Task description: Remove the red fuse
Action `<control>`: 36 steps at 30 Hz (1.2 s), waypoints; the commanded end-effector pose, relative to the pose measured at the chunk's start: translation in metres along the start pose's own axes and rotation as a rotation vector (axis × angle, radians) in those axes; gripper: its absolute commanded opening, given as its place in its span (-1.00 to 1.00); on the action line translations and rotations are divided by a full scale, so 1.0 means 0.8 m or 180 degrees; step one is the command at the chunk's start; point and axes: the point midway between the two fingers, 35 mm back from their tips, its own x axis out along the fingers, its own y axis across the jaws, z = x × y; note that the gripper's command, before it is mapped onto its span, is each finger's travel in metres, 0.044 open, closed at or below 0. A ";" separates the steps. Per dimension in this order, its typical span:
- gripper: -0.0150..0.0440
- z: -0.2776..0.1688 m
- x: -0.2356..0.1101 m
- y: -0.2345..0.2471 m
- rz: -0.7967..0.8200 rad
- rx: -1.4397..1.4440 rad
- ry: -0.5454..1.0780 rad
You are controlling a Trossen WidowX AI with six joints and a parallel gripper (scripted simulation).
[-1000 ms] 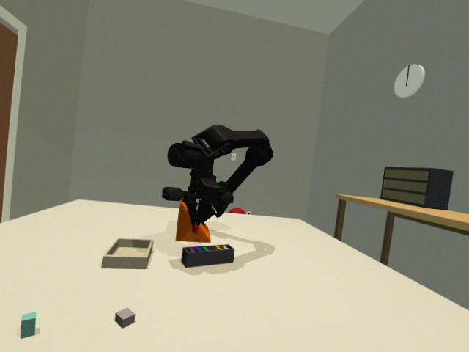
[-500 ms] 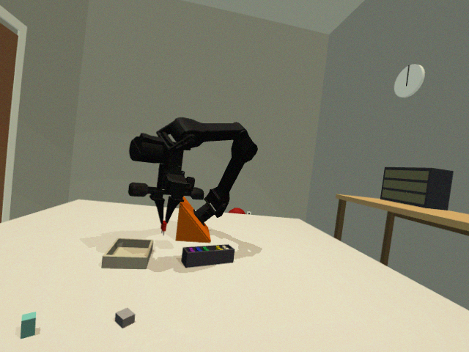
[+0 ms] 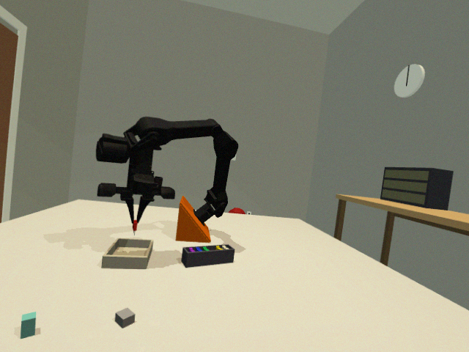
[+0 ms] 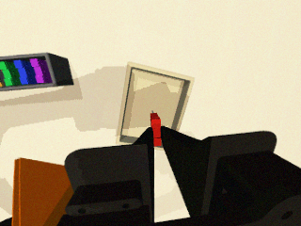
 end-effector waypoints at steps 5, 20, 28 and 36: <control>-0.49 0.000 0.008 -0.005 -0.0013 -0.0042 0.0016; -0.49 0.000 0.038 -0.005 -0.0011 -0.0044 0.0014; -0.49 0.000 0.051 -0.005 -0.0010 -0.0044 0.0013; 0.04 0.001 0.047 -0.007 -0.0029 -0.0061 0.0016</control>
